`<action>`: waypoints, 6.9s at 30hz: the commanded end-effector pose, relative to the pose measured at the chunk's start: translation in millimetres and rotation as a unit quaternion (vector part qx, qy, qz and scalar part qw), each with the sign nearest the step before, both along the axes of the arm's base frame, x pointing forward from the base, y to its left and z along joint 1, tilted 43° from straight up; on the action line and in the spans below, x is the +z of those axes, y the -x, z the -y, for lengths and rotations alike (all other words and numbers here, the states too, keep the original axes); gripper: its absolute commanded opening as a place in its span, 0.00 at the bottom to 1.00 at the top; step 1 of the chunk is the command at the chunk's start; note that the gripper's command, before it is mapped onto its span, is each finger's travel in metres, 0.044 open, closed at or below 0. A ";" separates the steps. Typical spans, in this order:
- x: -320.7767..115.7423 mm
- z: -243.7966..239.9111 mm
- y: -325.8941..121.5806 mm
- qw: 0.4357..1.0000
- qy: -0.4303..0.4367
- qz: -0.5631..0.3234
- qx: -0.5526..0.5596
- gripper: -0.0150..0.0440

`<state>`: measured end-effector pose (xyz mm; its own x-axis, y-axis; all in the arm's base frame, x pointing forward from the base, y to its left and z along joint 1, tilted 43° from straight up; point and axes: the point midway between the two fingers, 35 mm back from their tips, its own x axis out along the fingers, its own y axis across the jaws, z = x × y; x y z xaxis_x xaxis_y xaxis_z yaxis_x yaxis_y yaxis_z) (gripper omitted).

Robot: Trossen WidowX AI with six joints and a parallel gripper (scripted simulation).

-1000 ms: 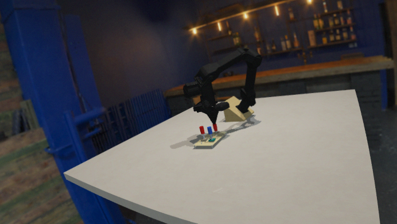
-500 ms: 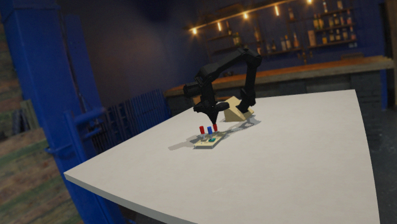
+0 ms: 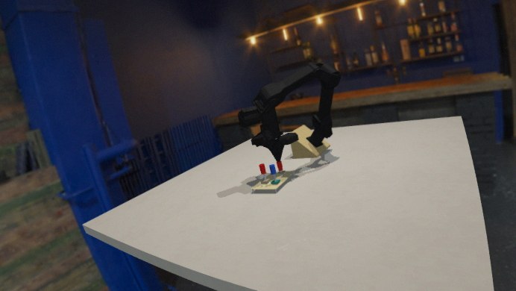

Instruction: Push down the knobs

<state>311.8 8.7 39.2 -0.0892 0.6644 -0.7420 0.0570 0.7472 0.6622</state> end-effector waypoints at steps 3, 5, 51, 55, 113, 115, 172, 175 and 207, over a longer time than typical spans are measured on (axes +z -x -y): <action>0.4 -2.1 -1.3 1.000 0.000 0.001 0.004 0.25; 2.3 -0.3 -1.6 1.000 0.000 0.001 0.004 0.25; 27.3 25.7 -50.8 0.930 -0.011 0.252 0.265 0.25; 27.6 25.9 -57.2 0.903 -0.019 0.292 0.314 0.25; 13.1 13.5 -88.0 0.676 -0.065 0.489 0.547 0.25; 12.7 13.1 -88.0 0.676 -0.065 0.489 0.547 0.25; 2.0 3.4 -86.7 0.676 -0.065 0.490 0.547 0.25; 1.8 3.2 -86.7 0.676 -0.065 0.490 0.547 0.25; -6.6 -4.4 -85.7 0.676 -0.065 0.490 0.547 0.25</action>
